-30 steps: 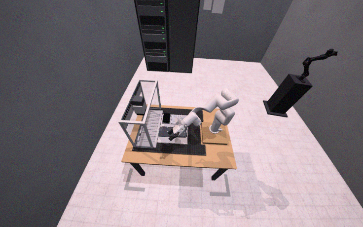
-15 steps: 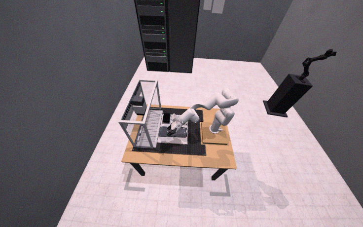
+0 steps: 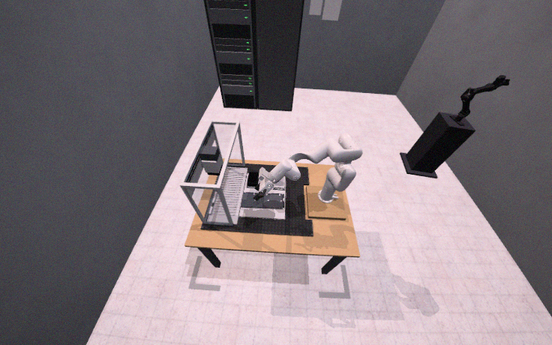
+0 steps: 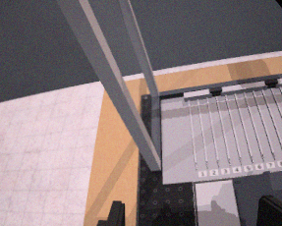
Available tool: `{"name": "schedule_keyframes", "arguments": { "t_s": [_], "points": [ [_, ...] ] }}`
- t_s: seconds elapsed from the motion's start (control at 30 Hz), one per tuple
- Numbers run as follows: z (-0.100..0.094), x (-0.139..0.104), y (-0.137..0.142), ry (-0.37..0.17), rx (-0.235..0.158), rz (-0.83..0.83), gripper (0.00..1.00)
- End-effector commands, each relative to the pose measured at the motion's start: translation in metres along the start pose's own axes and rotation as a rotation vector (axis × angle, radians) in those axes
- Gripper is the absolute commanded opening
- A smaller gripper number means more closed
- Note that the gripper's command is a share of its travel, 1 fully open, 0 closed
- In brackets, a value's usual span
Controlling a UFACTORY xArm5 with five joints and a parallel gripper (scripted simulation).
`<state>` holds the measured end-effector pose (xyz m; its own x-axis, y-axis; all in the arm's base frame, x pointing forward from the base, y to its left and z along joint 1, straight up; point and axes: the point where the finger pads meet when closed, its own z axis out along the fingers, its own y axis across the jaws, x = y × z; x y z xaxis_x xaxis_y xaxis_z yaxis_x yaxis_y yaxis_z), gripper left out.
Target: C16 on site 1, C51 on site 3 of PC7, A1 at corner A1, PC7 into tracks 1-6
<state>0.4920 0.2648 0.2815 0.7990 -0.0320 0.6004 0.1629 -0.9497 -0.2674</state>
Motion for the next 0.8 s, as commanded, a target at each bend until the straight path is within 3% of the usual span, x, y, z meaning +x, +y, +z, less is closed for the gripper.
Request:
{"name": "schedule_keyframes", "arguments": {
  "t_s": [0.0,0.2,0.27,0.4,0.47,0.6,0.67,0.77],
  "points": [
    [-0.001,0.001,0.016,-0.047,-0.055,-0.004,1.0],
    [-0.003,0.0,0.033,-0.049,-0.058,-0.004,1.0],
    [-0.004,-0.001,0.043,-0.099,-0.102,-0.005,1.0],
    [-0.006,-0.003,0.059,-0.101,-0.104,-0.005,1.0],
    [-0.008,-0.005,0.069,-0.153,-0.145,-0.005,1.0],
    [-0.012,-0.008,0.085,-0.155,-0.146,-0.005,1.0],
    [-0.014,-0.01,0.094,-0.21,-0.184,-0.002,1.0],
    [-0.016,-0.011,0.099,-0.211,-0.184,-0.002,1.0]
  ]
}}
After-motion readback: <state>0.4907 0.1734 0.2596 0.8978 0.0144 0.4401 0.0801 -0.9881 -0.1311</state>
